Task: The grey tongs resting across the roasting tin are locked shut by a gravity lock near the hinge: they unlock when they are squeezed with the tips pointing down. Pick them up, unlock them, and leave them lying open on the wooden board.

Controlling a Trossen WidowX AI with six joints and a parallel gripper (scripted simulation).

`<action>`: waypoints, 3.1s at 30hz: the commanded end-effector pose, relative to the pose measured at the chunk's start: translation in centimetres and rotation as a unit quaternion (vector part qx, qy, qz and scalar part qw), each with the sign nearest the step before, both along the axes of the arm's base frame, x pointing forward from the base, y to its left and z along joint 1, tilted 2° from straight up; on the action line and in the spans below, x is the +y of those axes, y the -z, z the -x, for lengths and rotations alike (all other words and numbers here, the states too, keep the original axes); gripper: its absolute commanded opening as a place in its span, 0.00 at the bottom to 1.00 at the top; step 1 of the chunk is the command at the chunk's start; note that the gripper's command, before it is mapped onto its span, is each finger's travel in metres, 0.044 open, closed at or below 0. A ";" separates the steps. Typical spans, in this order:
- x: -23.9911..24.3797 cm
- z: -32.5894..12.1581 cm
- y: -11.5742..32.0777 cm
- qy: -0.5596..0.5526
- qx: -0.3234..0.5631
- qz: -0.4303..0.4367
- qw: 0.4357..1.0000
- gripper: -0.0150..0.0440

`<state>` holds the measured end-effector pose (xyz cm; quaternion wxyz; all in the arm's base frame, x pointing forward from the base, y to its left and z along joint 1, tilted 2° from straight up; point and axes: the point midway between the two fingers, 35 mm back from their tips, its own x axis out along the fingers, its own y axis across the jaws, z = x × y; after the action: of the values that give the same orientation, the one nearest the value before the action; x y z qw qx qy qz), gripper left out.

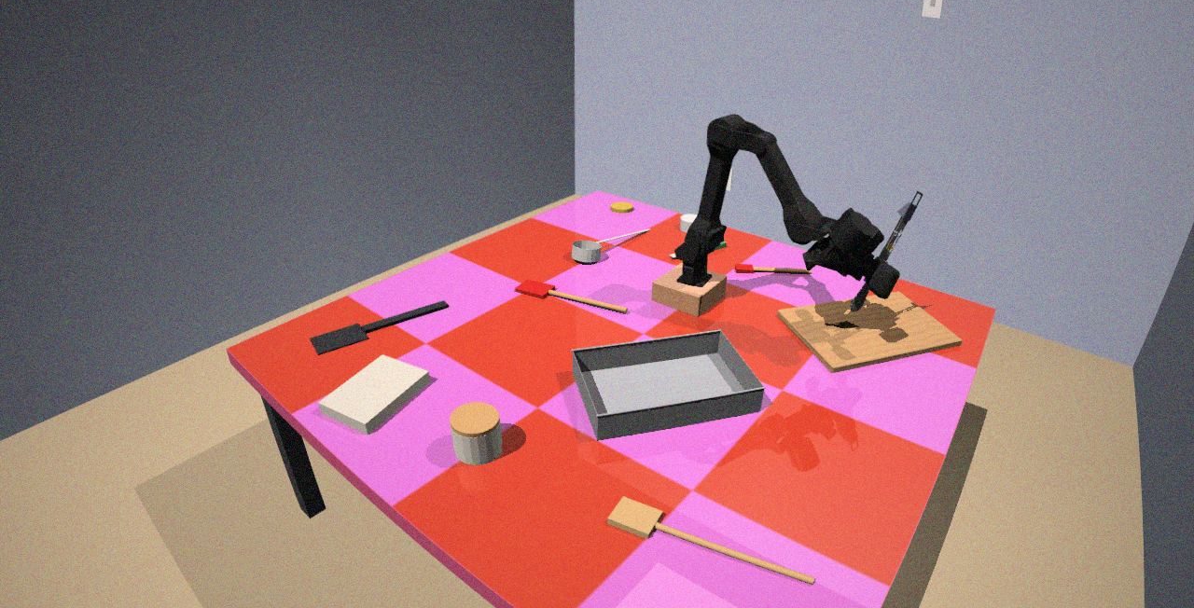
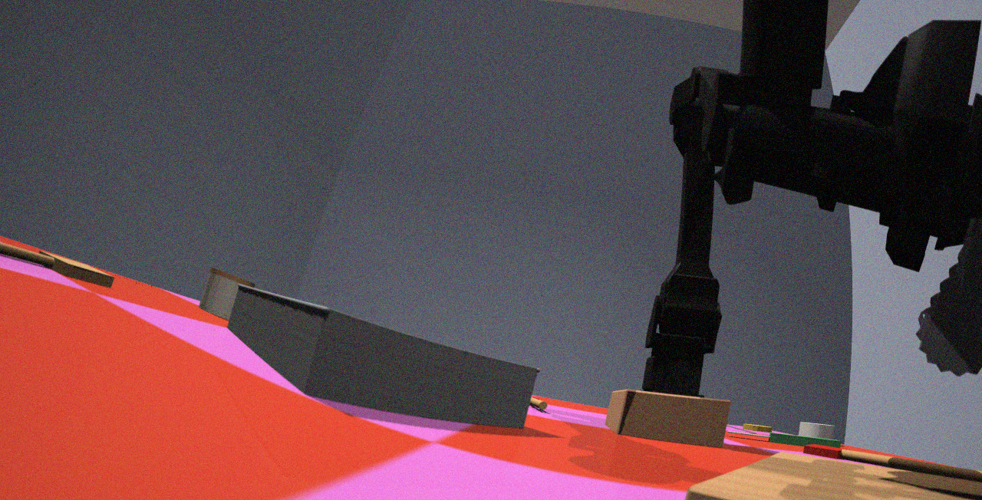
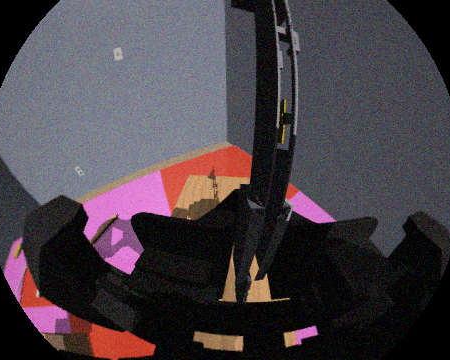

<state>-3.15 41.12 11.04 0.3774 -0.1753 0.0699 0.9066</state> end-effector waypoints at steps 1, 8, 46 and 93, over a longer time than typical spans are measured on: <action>0.0 0.0 -0.4 -0.002 0.002 -0.005 1.000 0.00; 0.3 0.1 -0.3 0.001 -0.001 0.001 1.000 0.00; 4.7 1.6 4.7 0.045 -0.179 0.245 0.952 0.00; 2.2 2.3 5.7 0.003 -0.401 0.397 0.826 0.00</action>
<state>-5.50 43.26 5.60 0.2738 -0.6566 0.2698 0.6489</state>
